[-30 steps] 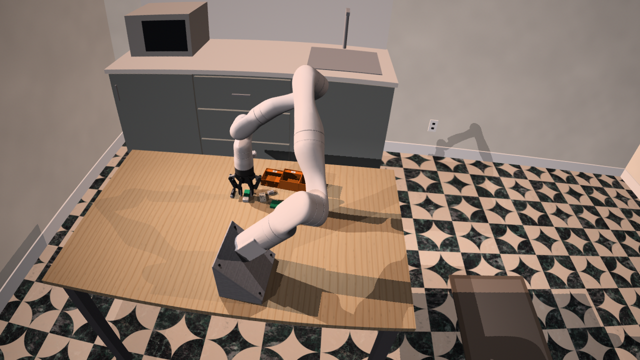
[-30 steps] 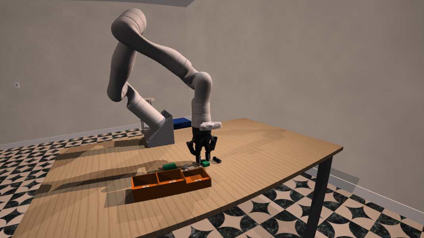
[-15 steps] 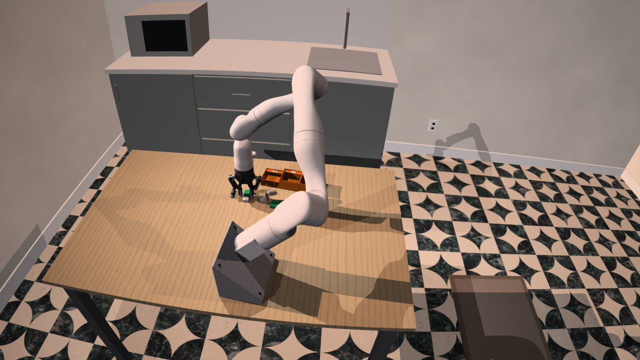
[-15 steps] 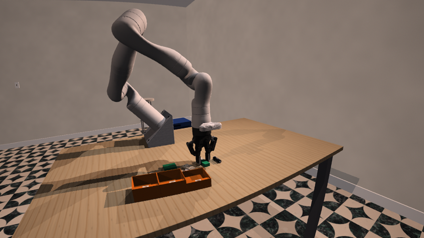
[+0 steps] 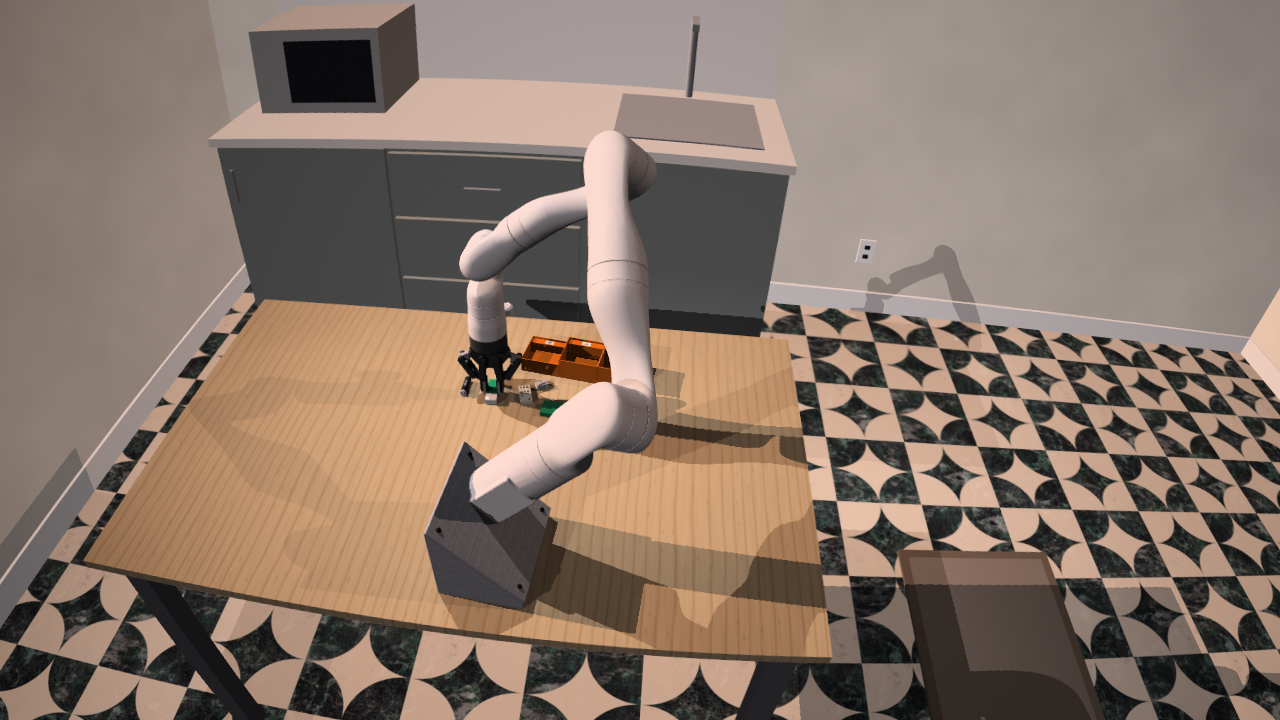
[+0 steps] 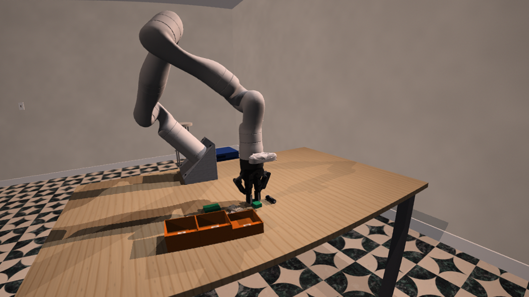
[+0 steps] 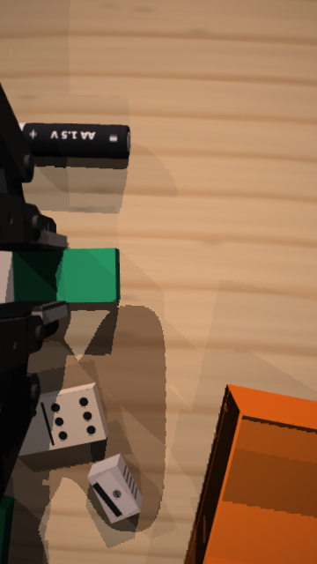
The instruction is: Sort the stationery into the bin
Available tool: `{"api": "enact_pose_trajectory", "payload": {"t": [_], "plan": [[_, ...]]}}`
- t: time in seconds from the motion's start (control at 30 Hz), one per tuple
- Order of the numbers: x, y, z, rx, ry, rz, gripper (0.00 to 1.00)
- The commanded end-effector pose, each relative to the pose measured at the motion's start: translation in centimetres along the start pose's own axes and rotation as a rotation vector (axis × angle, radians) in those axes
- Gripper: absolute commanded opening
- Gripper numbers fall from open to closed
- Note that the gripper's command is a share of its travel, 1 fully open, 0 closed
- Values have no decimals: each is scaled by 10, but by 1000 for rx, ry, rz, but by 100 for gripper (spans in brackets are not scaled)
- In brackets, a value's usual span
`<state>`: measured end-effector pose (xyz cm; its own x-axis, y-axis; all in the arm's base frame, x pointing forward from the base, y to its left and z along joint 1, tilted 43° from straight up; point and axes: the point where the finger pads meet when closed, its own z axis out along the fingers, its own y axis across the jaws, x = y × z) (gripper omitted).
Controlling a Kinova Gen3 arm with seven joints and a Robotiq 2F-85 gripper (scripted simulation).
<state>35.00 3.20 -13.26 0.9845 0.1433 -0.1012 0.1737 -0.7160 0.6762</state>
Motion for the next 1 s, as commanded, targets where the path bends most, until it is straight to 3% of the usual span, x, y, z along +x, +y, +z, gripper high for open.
{"api": "enact_pose_trajectory", "payload": {"t": [0.0, 0.57, 0.97], "plan": [[0, 0, 1, 0, -1, 0, 19], [-2, 1, -4, -3, -5, -4, 19], [0, -1, -45, 0, -1, -5, 19]]}}
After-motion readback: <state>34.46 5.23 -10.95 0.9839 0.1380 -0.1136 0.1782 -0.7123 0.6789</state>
